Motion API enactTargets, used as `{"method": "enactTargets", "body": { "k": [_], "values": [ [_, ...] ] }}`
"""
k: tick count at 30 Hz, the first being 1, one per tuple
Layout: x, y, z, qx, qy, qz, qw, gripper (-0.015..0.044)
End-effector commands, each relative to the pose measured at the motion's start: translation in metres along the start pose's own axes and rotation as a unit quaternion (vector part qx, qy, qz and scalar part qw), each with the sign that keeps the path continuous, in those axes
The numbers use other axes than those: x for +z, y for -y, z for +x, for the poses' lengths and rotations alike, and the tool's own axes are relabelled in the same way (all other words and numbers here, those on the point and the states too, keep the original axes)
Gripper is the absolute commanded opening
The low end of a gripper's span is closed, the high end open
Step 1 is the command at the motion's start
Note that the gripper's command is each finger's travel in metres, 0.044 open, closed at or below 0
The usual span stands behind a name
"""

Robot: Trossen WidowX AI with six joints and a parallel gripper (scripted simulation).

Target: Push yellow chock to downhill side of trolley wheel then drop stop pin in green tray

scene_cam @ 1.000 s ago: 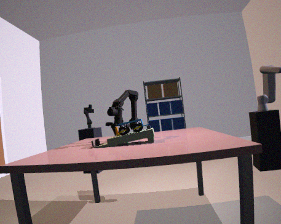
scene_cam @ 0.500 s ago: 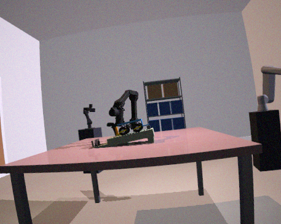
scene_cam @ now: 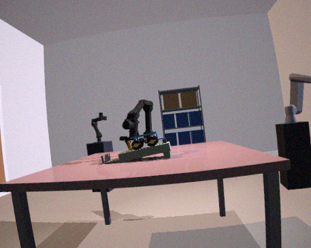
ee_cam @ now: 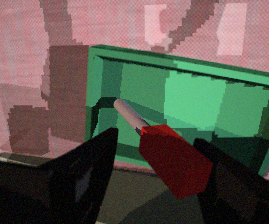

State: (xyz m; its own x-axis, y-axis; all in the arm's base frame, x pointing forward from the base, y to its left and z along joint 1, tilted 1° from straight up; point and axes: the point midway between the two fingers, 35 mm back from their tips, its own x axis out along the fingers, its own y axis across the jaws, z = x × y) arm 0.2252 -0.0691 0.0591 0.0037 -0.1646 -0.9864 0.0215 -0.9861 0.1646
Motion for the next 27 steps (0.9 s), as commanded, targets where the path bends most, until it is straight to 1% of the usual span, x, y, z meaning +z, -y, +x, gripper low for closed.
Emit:
{"method": "enactTargets", "body": {
  "k": [1, 27],
  "values": [
    [0.000, 0.003, 0.001, 0.002, 0.001, 0.001, 1.000, 0.0190],
    [0.000, 0.019, 0.009, 0.001, 0.001, 0.001, 1.000, 0.0190]
  ]
}}
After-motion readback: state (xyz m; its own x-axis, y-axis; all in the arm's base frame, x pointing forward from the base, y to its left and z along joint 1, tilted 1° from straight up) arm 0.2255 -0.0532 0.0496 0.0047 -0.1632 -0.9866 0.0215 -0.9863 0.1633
